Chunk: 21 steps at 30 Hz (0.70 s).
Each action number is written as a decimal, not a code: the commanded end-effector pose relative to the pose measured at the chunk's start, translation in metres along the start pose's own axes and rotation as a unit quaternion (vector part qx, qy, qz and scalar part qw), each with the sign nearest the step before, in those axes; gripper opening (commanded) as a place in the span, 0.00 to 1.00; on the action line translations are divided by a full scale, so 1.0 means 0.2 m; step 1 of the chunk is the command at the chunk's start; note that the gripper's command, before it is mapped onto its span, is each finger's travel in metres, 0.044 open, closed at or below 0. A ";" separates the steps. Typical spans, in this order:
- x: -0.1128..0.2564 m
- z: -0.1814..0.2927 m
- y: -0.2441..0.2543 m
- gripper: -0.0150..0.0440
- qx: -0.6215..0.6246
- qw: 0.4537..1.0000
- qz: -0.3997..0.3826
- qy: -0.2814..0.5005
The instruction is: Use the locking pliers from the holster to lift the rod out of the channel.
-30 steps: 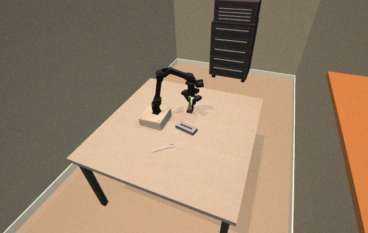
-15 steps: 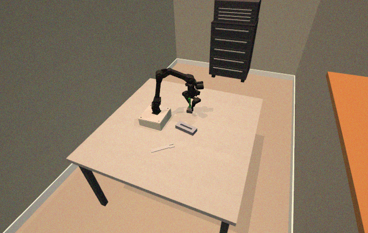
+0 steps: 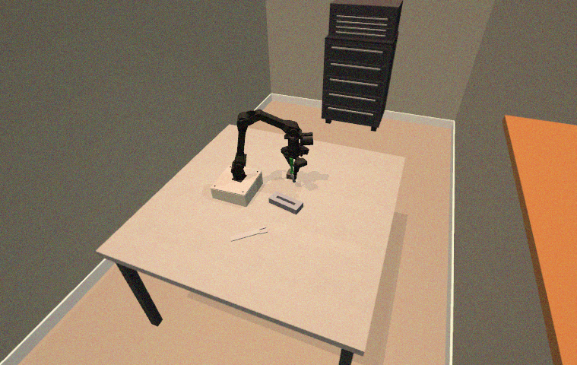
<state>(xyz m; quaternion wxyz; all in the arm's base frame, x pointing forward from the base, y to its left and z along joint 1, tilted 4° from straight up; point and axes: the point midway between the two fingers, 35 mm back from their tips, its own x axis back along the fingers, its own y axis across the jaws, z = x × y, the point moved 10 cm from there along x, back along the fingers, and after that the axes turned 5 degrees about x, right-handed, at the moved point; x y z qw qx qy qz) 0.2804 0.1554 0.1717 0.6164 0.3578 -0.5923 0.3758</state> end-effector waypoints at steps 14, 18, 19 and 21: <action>0.01 0.10 -0.10 0.80 -0.099 0.995 0.004 0.000; 0.01 0.12 -0.12 0.80 -0.121 0.993 0.004 0.001; 0.01 0.13 -0.13 0.80 -0.127 0.992 0.004 0.001; 0.01 0.14 -0.14 0.80 -0.138 0.990 0.004 0.001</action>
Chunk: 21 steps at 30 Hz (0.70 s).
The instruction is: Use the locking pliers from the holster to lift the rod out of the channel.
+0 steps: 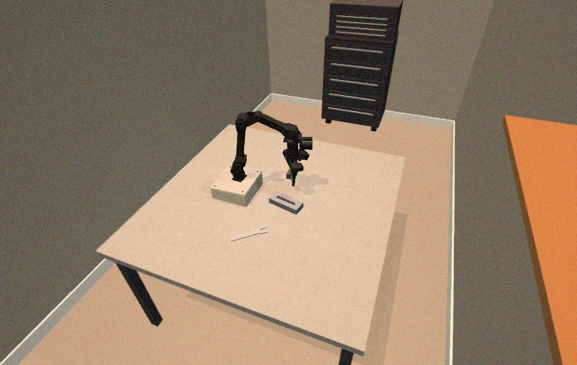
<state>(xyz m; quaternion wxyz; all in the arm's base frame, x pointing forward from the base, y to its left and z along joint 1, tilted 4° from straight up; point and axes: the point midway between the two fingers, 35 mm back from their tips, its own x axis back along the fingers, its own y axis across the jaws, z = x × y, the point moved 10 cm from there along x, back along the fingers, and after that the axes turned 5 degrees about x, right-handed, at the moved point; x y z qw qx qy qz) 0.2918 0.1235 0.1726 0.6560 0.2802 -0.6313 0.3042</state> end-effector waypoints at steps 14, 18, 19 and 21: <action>0.01 0.08 -0.11 0.80 -0.099 0.995 0.003 0.000; 0.01 0.10 -0.14 0.80 -0.121 0.993 0.004 0.001; 0.01 0.11 -0.14 0.80 -0.127 0.992 0.004 0.001; 0.01 0.12 -0.15 0.80 -0.138 0.990 0.004 0.001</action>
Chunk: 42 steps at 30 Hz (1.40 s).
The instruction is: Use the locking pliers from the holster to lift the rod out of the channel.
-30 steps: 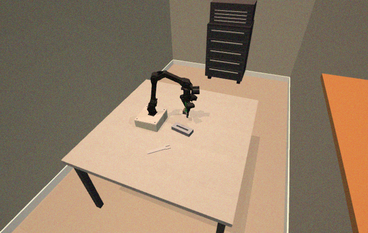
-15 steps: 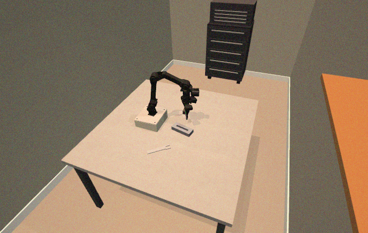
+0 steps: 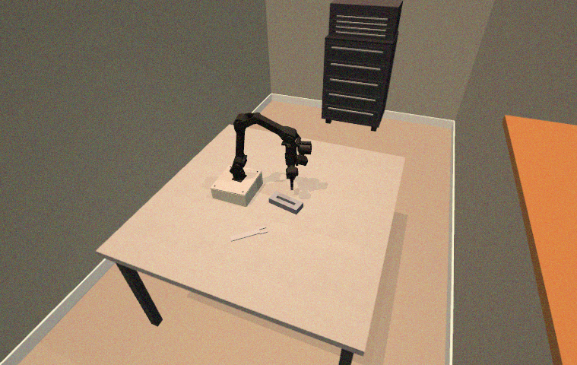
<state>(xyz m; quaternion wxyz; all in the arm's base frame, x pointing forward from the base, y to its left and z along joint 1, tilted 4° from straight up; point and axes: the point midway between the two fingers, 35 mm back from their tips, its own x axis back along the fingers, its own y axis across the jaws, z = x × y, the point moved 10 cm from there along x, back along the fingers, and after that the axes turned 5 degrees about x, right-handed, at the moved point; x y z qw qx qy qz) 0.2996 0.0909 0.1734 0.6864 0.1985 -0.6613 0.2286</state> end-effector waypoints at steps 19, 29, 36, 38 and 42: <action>0.01 0.09 -0.15 0.80 -0.127 0.992 0.004 0.001; 0.01 0.13 -0.22 0.80 -0.183 0.983 0.004 0.003; 0.00 0.16 -0.26 0.80 -0.222 0.975 0.005 0.004; 0.00 0.17 -0.27 0.80 -0.233 0.972 0.005 0.004; 0.00 0.19 -0.30 0.80 -0.255 0.967 0.005 0.005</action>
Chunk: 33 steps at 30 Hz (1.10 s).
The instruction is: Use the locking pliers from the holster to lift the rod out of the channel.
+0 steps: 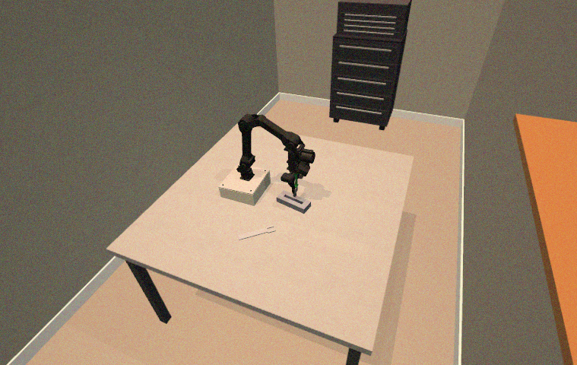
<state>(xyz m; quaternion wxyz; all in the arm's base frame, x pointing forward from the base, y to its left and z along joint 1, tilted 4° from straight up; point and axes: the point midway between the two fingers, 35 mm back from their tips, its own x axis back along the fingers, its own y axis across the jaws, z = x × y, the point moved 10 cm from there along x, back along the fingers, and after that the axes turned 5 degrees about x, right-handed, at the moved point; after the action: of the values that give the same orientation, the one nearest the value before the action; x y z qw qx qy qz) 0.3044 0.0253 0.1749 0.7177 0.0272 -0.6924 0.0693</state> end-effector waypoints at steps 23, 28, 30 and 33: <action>0.02 0.03 -0.11 0.80 -0.075 0.997 -0.012 -0.003; 0.02 0.02 -0.11 0.80 -0.075 0.997 -0.012 -0.003; 0.02 0.02 -0.11 0.80 -0.075 0.997 -0.012 -0.003; 0.02 0.02 -0.11 0.80 -0.075 0.997 -0.012 -0.003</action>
<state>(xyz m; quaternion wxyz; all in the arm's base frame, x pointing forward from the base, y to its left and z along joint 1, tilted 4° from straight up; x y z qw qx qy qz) 0.3022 0.0031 0.1770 0.7208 -0.0176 -0.6928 0.0111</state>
